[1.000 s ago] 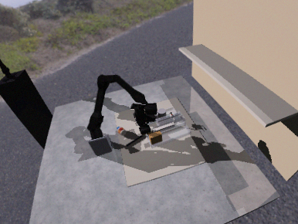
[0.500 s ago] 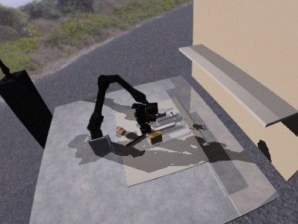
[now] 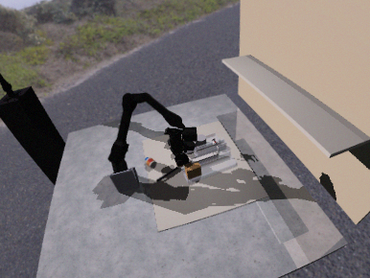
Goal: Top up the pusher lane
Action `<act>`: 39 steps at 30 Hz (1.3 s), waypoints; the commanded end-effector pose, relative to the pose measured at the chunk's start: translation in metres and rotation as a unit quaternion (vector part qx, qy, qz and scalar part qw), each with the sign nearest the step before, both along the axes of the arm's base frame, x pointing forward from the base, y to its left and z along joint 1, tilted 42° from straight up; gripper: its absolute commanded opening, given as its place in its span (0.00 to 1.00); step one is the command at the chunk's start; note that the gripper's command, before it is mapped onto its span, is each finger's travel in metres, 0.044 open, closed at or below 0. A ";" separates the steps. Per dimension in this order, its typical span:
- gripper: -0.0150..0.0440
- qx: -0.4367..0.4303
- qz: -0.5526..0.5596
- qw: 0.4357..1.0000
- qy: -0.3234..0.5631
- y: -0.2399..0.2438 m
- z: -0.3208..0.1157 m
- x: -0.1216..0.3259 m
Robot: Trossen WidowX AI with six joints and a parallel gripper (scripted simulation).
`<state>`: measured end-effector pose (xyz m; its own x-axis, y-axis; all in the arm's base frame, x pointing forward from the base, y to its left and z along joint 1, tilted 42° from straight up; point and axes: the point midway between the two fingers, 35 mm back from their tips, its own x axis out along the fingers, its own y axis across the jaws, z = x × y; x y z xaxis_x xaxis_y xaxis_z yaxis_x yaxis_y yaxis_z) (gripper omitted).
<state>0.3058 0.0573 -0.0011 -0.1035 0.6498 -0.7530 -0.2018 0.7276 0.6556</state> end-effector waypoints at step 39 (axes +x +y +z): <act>0.25 0.004 -0.001 1.000 -0.009 0.006 0.005 0.020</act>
<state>0.3188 0.0603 0.0006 -0.1055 0.6474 -0.7548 -0.2013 0.7295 0.6537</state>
